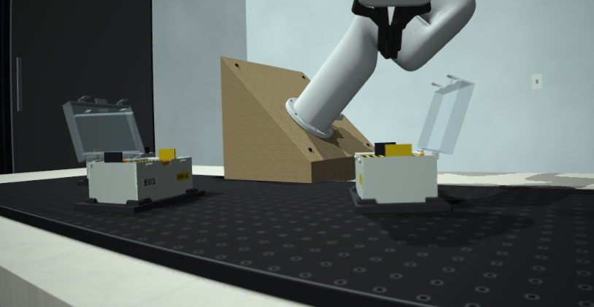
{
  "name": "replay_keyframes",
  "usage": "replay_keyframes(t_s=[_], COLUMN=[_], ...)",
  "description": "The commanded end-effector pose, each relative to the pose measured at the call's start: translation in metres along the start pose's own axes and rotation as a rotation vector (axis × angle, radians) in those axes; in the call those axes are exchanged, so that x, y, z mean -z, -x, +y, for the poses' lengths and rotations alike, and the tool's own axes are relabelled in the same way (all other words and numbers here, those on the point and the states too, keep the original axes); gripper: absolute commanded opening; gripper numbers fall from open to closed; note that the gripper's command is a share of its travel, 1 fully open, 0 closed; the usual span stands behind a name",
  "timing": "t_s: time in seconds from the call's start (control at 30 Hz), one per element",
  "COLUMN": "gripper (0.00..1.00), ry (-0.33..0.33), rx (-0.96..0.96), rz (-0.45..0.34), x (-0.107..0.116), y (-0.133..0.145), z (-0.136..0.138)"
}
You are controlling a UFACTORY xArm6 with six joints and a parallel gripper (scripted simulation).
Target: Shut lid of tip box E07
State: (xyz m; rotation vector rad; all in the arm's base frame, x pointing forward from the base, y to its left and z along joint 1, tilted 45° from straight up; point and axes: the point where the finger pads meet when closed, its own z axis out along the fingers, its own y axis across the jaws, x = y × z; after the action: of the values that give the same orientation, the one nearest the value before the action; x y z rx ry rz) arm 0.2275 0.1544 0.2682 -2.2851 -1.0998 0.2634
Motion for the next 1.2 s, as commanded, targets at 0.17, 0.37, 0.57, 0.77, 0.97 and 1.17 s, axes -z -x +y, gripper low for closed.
replay_keyframes(t_s=[0.17,0.37,0.57,0.77,0.97,1.17], gripper=[0.0,0.0,0.0,0.0,0.0,0.0], ry=[0.059,0.109,0.142,0.193,0.243,0.277], rx=[0.208,0.395,0.52,0.707,0.894,1.018], rz=[0.06,0.11,0.144,0.194,0.245,0.278], x=[0.007,0.012,0.016,0.021,0.025,0.025], y=[-0.014,-0.026,-0.034,-0.046,-0.054,-0.054], z=[-0.03,-0.057,-0.075,-0.102,-0.12,-0.12])
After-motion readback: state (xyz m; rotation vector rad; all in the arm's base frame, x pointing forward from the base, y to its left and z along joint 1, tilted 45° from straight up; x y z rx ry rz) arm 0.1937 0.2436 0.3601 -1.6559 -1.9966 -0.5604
